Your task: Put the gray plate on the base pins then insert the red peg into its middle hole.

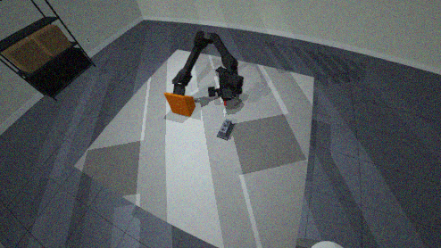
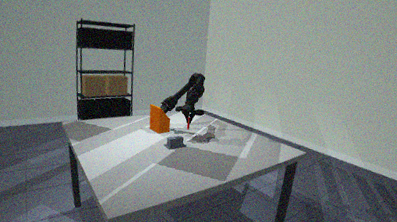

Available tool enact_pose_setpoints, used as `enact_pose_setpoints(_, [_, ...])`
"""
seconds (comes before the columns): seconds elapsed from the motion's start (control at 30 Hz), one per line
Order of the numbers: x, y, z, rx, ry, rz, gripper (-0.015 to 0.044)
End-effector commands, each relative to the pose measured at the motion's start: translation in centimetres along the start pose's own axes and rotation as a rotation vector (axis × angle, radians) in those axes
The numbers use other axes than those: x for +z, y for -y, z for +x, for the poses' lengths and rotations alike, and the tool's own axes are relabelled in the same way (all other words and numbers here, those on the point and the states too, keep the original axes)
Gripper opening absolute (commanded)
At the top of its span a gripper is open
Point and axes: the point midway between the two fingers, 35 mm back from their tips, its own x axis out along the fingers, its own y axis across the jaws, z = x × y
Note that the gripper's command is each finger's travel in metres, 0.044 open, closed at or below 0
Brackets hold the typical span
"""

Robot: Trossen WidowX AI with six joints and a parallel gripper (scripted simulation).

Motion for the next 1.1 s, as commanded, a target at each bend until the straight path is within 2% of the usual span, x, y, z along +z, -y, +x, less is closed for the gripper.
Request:
enact_pose_setpoints(0.0, [1.3, -0.1, -0.1, -0.005, 0.004, 0.000, 0.0000])
enact_pose_setpoints(1.07, [11.1, 0.9, 0.6, 0.004, -0.006, -0.017, 0.0000])
